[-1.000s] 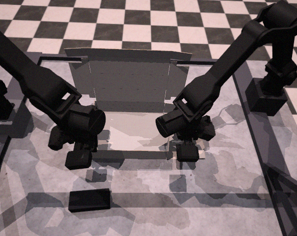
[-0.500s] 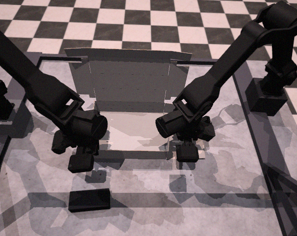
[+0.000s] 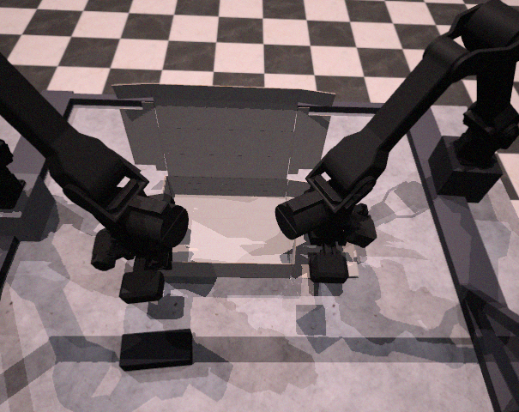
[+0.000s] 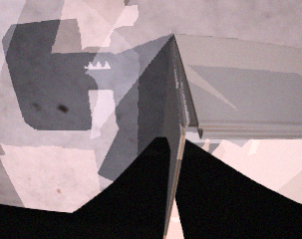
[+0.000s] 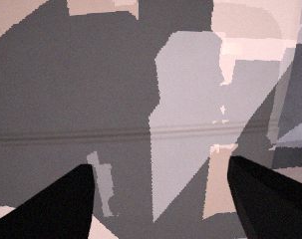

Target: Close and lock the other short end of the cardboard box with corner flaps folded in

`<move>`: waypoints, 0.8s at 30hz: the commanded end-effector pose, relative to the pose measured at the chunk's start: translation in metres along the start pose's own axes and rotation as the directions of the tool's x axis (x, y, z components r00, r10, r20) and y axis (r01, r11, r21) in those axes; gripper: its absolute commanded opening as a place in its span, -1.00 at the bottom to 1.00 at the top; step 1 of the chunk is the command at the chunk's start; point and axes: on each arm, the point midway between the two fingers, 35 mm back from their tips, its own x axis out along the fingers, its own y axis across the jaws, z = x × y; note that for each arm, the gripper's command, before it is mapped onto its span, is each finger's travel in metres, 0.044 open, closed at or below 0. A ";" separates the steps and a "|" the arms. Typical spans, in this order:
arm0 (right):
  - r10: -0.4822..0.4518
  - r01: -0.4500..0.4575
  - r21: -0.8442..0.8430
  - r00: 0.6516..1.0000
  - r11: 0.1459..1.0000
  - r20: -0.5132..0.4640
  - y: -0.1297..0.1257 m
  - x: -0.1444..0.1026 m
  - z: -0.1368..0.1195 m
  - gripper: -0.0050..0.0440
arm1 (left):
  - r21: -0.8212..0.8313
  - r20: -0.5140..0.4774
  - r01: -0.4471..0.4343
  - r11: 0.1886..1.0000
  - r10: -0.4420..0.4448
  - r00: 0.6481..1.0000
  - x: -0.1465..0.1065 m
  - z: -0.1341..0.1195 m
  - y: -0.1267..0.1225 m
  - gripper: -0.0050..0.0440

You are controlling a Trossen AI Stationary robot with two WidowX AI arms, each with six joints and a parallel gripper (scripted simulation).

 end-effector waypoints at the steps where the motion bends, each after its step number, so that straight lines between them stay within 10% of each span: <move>1: 0.018 -0.018 0.000 0.999 1.000 0.031 0.010 0.021 0.016 0.24 | 0.004 -0.021 -0.008 1.000 0.008 1.000 -0.004 -0.006 0.002 -0.78; 24: 0.007 -0.007 0.000 1.000 1.000 0.013 0.019 0.034 0.034 0.24 | 0.003 -0.020 -0.008 1.000 0.008 1.000 -0.004 -0.005 0.002 -0.78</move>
